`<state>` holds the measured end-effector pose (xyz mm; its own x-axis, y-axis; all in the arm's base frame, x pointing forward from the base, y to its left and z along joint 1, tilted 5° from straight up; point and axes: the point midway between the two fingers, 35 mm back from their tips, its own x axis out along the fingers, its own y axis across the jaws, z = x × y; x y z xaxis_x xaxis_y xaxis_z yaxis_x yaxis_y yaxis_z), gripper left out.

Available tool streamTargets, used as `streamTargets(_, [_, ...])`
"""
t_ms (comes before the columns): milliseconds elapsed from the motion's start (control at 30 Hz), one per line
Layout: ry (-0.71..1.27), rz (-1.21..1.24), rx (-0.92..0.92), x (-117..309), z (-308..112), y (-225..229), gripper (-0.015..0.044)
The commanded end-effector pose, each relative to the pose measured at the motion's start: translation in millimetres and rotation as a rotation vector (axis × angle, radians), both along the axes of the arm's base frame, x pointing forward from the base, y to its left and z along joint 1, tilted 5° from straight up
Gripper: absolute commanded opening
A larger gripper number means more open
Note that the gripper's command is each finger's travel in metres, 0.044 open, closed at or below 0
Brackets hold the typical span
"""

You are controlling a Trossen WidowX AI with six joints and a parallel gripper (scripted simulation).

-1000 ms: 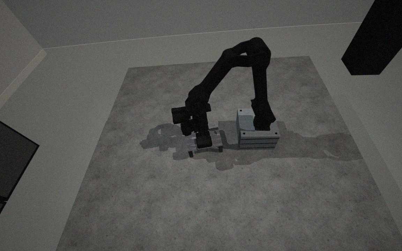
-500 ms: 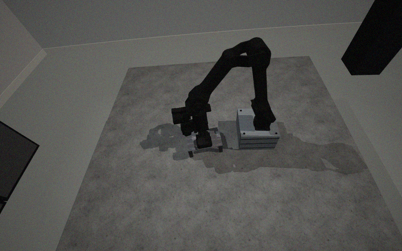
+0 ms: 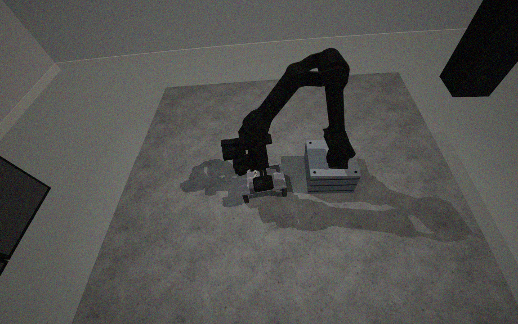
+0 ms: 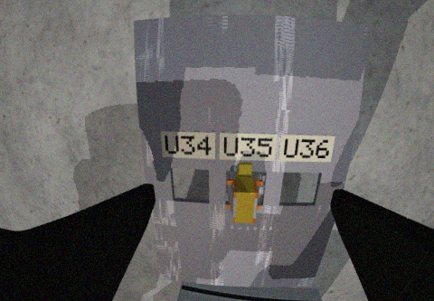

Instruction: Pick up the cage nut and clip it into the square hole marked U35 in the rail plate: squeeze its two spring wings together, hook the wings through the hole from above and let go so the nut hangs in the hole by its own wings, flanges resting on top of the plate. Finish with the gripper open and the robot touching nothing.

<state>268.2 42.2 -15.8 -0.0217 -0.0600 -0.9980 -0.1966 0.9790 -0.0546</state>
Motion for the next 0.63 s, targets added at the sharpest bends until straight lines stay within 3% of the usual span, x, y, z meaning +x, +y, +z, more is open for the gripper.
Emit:
streamTargets(0, [-0.012, -0.004, 0.003, 3.8, 23.4, 3.2, 0.044])
streamTargets(133, [-0.004, -0.002, -0.004, 1.6, 48.5, 3.1, 0.044])
streamTargets(600, [-0.004, -0.002, -0.004, 1.9, 48.5, 3.7, 0.044])
